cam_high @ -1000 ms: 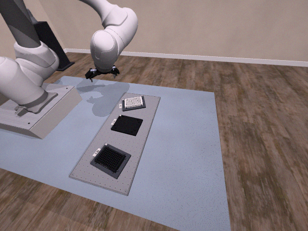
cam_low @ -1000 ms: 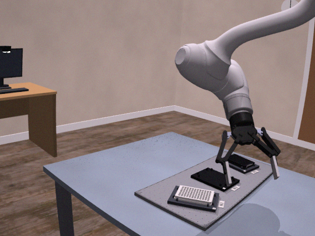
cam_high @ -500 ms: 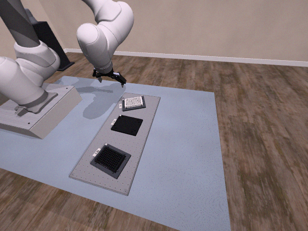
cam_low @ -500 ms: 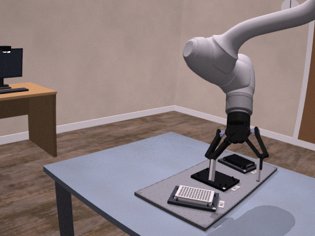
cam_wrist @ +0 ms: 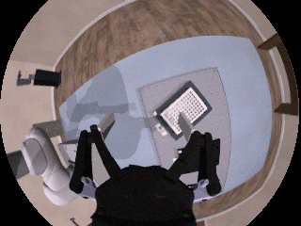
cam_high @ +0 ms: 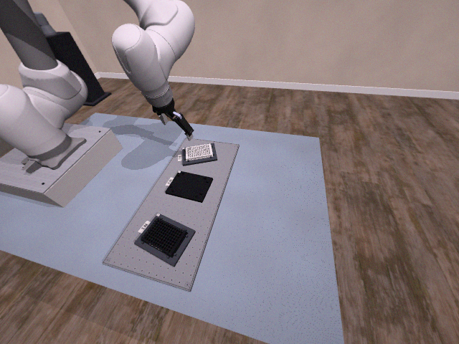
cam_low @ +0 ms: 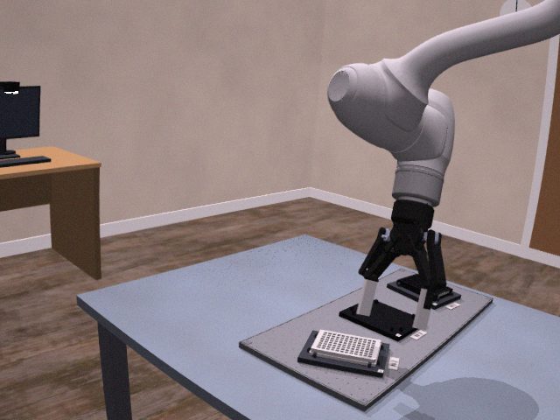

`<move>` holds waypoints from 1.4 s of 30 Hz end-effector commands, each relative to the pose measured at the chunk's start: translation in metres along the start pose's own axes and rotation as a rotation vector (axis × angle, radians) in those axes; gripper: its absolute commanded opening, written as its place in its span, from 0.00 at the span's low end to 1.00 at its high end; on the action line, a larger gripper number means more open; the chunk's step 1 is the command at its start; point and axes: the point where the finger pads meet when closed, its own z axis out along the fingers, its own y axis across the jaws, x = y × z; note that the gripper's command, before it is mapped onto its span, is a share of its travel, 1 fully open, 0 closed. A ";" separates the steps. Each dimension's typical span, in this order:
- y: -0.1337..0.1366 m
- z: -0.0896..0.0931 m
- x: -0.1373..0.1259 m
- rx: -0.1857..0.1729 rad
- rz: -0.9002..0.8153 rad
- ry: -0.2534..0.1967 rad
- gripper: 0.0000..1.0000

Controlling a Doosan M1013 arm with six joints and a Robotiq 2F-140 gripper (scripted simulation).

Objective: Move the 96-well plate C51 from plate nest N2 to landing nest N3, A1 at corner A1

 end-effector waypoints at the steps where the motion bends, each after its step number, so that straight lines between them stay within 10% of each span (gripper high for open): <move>1: 0.015 0.003 0.001 -0.062 0.126 -0.048 1.00; 42: 0.097 0.015 0.007 -0.374 0.764 -0.200 1.00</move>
